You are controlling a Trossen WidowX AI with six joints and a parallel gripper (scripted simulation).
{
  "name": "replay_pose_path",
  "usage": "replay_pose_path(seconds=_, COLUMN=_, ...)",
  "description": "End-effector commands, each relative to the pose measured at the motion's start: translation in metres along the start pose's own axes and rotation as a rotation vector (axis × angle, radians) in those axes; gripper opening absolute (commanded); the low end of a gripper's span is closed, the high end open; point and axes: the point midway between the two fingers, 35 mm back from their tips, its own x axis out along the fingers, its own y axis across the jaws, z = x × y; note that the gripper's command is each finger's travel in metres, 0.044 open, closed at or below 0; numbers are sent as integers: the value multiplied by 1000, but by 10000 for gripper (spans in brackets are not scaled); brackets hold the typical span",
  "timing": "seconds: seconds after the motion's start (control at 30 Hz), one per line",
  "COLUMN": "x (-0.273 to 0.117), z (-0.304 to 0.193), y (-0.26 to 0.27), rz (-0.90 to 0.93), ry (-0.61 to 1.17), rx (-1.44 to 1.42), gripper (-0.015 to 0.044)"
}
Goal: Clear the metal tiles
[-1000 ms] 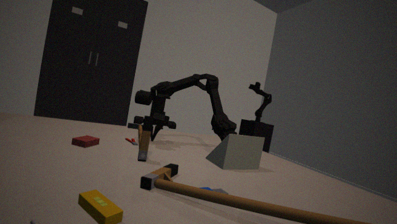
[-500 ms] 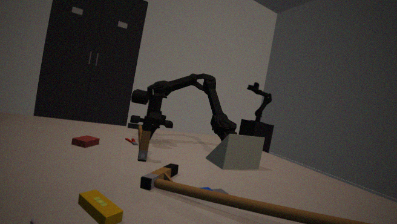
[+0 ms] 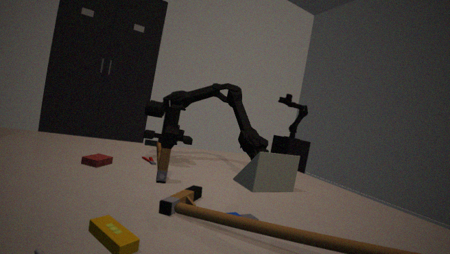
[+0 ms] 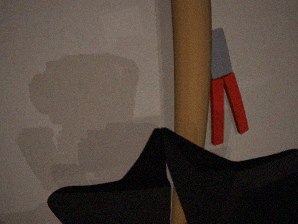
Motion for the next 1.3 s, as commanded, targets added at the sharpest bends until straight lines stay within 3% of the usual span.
replay_pose_path(seconds=0.0, x=0, z=0, y=-4, rz=3, ry=2, rx=5, gripper=0)
replay_pose_path(seconds=1.27, x=1, z=-1, y=-42, rz=2, ry=2, rx=7, gripper=0)
